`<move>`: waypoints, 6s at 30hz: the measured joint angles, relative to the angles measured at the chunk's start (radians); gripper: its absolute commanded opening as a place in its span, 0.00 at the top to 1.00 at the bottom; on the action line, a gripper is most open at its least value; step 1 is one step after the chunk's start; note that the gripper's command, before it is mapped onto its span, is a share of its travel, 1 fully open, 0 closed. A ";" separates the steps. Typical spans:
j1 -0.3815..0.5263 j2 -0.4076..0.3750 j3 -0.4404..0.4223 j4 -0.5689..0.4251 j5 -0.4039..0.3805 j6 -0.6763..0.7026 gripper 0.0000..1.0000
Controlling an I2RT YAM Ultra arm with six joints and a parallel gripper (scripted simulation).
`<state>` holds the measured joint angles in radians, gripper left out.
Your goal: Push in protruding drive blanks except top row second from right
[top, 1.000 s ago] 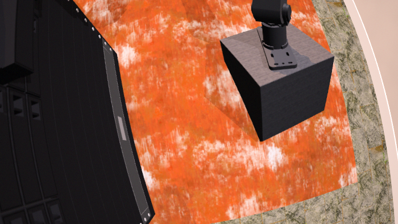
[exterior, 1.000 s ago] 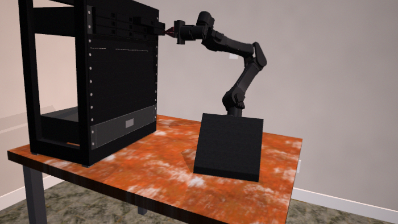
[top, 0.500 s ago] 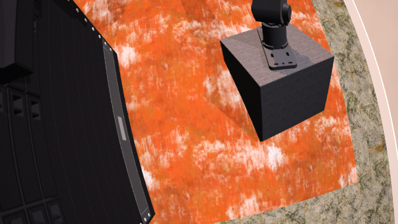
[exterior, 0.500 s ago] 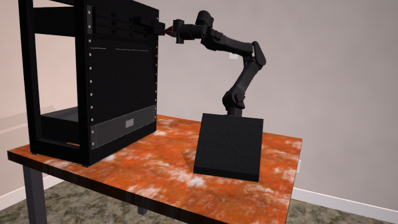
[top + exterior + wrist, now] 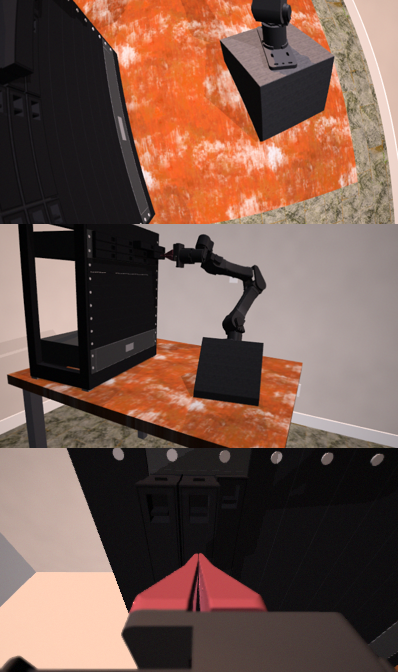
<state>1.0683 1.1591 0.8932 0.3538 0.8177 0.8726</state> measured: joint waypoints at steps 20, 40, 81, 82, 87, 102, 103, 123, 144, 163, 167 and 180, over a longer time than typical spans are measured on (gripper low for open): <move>-0.024 0.025 0.019 0.001 -0.011 0.005 1.00; -0.040 0.050 0.039 0.001 -0.019 0.006 1.00; -0.063 0.083 0.067 0.001 -0.034 0.010 1.00; -0.064 0.084 0.068 0.001 -0.035 0.010 1.00; -0.072 0.101 0.084 0.001 -0.037 0.011 1.00; -0.073 0.103 0.085 0.001 -0.037 0.011 1.00; -0.073 0.103 0.085 0.001 -0.037 0.011 1.00; -0.077 0.114 0.095 0.000 -0.035 0.011 1.00; -0.077 0.114 0.095 0.000 -0.035 0.011 1.00; -0.080 0.126 0.106 -0.002 -0.031 0.011 1.00; -0.080 0.126 0.106 -0.002 -0.031 0.011 1.00; -0.083 0.138 0.117 -0.003 -0.027 0.011 1.00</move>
<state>0.9855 1.2968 1.0107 0.3511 0.7906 0.8837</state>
